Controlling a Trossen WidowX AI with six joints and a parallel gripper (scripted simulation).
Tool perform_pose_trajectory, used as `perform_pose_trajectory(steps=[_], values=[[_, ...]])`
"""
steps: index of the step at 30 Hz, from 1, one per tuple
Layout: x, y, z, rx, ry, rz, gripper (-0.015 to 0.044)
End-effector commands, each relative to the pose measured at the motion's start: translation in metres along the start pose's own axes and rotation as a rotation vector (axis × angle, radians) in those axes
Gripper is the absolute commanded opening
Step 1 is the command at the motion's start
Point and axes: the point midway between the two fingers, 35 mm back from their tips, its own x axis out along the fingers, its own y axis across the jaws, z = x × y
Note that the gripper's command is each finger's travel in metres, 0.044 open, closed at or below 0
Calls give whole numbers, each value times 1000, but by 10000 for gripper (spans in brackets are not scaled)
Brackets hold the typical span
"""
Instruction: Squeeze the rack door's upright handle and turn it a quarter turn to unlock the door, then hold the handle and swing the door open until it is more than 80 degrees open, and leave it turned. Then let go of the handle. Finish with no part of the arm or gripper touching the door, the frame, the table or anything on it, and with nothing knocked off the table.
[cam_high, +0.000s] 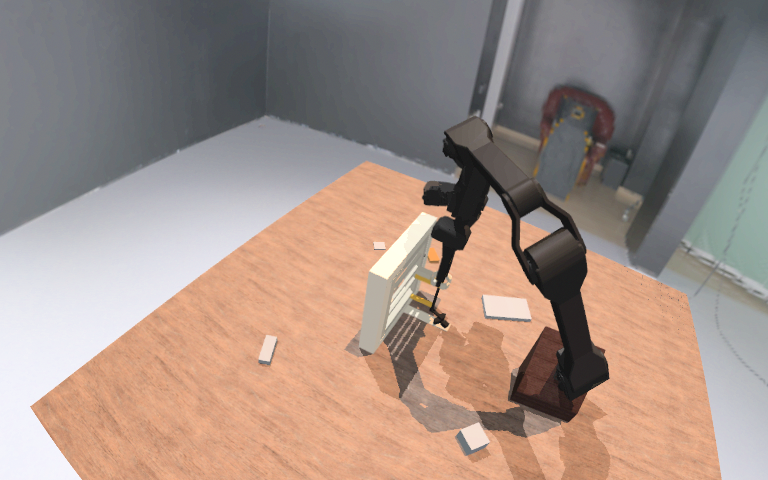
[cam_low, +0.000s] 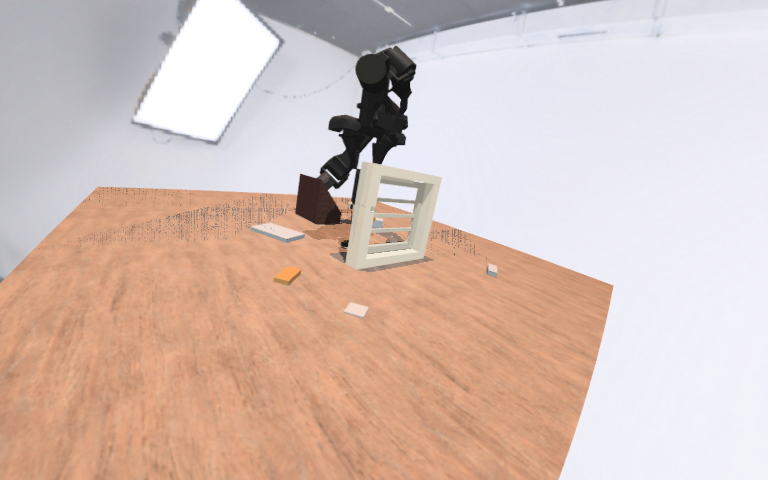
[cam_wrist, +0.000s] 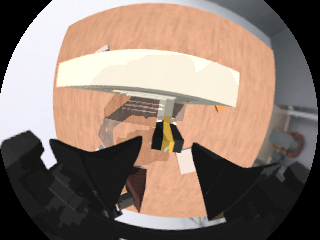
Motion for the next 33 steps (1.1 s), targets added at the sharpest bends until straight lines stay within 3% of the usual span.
perform_pose_trajectory(steps=[1,25,33], values=[[7,0,0,11,13,0,293],[44,0,-3,32,75,-3,293],[44,0,-3,32,75,-3,103]])
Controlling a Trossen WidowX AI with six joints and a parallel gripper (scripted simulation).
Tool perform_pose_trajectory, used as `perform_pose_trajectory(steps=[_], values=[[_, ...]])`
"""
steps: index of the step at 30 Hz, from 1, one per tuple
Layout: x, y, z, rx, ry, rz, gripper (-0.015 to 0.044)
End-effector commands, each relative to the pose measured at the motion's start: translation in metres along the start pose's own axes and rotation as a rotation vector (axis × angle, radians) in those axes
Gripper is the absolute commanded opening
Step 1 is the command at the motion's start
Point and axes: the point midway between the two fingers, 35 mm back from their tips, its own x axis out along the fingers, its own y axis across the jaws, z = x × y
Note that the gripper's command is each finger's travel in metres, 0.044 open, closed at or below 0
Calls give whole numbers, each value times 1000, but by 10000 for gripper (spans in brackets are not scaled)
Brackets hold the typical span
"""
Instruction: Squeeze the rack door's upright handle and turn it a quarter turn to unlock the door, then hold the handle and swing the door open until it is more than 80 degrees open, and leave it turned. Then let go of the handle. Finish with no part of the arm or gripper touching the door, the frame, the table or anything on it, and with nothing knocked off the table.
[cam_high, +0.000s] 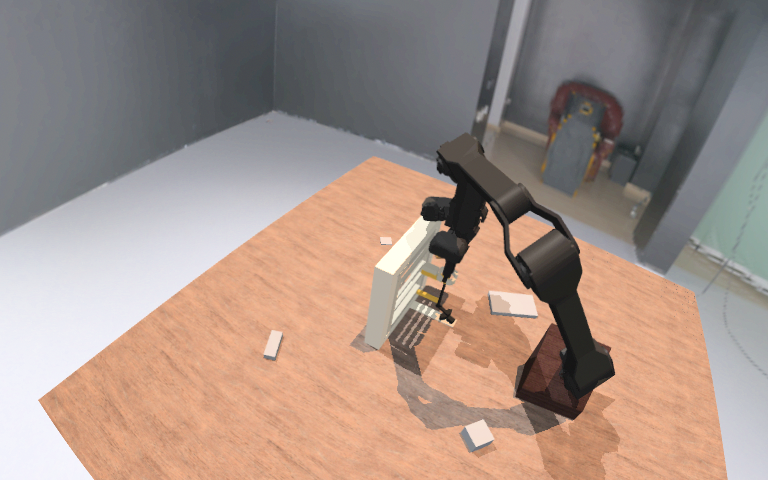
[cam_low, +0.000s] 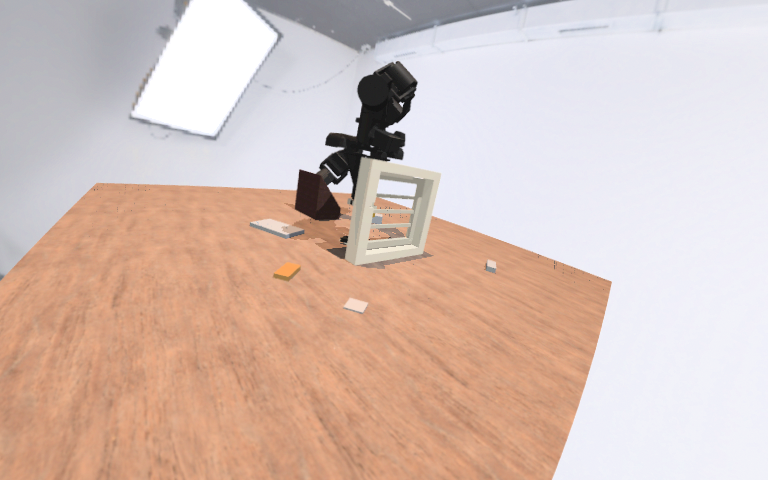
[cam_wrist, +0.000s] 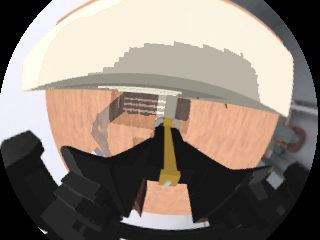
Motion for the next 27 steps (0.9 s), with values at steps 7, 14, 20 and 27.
perform_pose_trajectory(steps=[7,14,20,27], values=[[1,0,0,7,3,0,56],[1,0,0,7,3,0,21],[1,0,0,179,3,0,21],[1,0,0,523,3,-1,21]])
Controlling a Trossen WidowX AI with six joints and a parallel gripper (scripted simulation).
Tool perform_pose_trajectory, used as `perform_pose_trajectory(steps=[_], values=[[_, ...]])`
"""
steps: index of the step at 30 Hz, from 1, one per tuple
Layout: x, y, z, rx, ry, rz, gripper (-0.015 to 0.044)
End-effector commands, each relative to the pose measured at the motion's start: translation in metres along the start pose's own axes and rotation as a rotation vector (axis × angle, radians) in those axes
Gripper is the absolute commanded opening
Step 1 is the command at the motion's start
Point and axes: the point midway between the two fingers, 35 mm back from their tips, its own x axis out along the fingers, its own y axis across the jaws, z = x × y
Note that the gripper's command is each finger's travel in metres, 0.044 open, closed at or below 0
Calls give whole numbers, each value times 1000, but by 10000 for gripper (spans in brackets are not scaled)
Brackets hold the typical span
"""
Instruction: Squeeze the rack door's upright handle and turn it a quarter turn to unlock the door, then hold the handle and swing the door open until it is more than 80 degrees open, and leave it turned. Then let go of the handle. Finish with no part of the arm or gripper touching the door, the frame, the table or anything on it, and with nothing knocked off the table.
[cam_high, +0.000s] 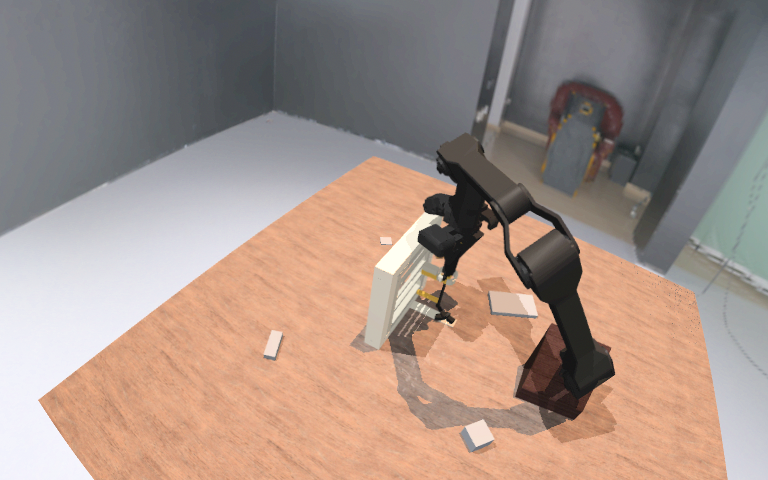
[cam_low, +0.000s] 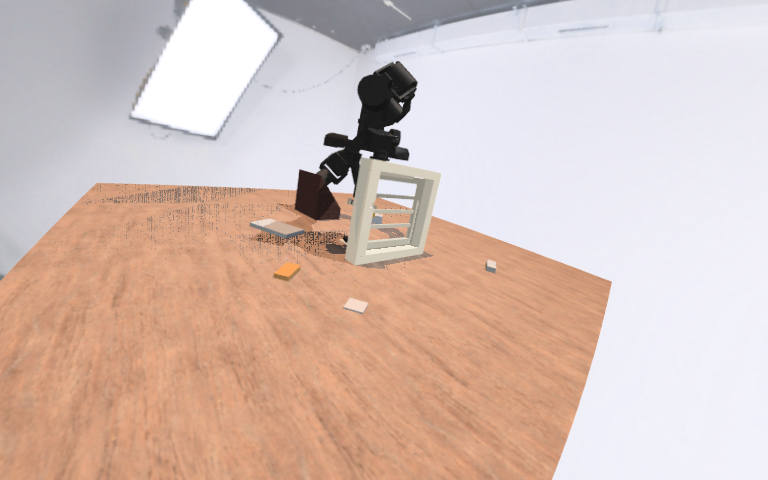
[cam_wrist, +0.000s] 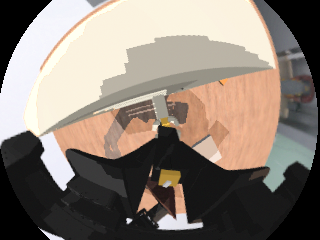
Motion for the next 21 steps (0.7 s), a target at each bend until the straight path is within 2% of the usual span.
perform_pose_trajectory(steps=[1,21], values=[[0,0,0,206,2,0,21],[0,0,0,1192,2,-1,21]])
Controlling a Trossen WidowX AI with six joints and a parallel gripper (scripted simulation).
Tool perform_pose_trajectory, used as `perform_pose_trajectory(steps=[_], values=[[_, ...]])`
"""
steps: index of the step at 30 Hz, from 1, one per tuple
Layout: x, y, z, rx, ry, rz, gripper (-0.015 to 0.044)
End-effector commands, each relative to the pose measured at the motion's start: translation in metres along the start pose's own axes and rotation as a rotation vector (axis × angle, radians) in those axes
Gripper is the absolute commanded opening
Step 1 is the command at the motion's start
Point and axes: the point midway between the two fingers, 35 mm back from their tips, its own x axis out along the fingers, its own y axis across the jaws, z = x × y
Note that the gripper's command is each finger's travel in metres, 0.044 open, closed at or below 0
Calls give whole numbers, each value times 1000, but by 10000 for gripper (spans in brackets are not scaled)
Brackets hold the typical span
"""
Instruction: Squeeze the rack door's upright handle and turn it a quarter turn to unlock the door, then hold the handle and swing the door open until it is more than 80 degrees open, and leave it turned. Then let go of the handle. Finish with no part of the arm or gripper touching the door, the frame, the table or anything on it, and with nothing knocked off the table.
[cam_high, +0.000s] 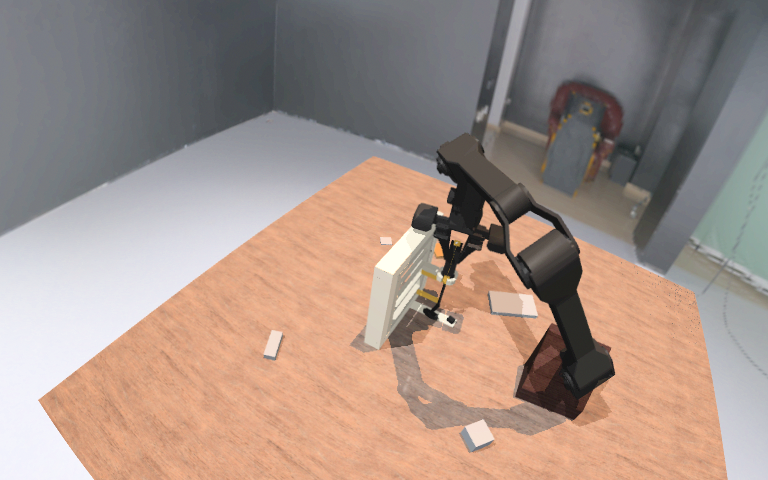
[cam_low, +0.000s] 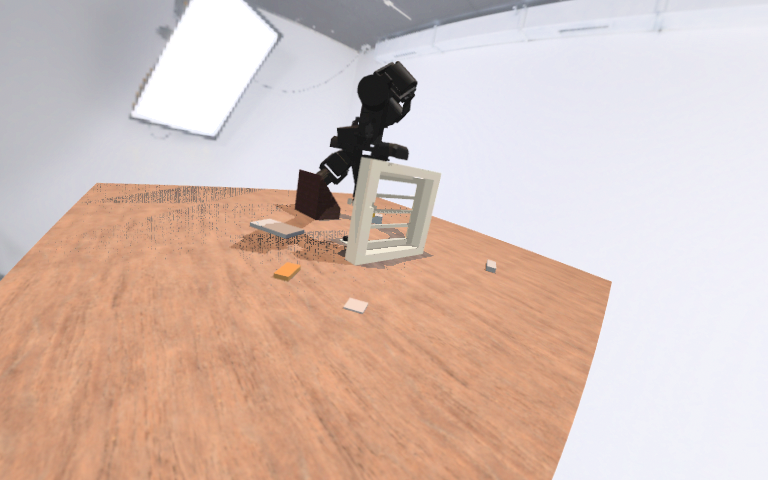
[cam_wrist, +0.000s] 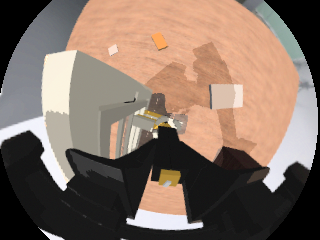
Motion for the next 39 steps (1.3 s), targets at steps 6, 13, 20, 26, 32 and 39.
perform_pose_trajectory(steps=[6,13,20,26,32,39], values=[[0,0,-1,461,3,0,21],[0,0,0,534,3,-1,21],[0,0,0,534,3,-1,47],[0,0,0,534,3,-1,205],[0,0,-1,501,3,-1,293],[0,0,-1,163,3,0,293]])
